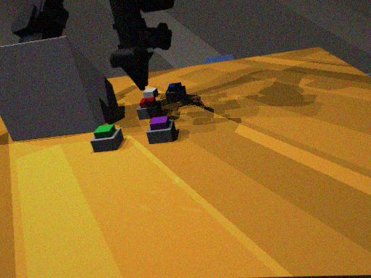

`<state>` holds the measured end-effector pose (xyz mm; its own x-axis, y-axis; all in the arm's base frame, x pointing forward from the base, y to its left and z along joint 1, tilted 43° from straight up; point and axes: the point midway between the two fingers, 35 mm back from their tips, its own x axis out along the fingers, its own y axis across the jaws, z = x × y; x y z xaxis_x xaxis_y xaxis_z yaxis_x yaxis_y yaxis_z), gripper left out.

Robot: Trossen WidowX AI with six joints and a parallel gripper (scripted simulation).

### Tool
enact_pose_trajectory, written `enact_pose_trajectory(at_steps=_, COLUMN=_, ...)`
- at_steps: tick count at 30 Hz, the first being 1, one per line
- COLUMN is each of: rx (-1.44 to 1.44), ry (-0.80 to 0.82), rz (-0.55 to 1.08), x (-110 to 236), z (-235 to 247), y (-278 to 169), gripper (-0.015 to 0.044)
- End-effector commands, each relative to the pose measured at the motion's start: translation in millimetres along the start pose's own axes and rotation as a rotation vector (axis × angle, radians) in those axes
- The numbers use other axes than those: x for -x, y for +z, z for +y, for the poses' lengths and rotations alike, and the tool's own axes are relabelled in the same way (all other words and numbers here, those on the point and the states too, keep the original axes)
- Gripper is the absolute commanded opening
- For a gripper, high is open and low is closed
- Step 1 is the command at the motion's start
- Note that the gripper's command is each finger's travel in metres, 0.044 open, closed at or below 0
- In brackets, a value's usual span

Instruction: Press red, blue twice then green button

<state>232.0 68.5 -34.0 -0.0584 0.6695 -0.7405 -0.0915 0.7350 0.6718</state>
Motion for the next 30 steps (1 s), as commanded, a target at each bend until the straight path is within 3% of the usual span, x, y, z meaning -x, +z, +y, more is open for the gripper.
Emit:
enact_pose_trajectory(at_steps=1, rx=-0.006, ry=0.004, rz=-0.001, x=-4, z=0, y=0, gripper=0.0020)
enact_pose_trajectory(at_steps=13, rx=-0.006, ry=0.004, rz=-0.001, x=-5, z=0, y=0, gripper=0.0020)
enact_pose_trajectory(at_steps=30, rx=-0.007, ry=0.005, rz=-0.001, x=-32, z=1, y=0, gripper=0.0020)
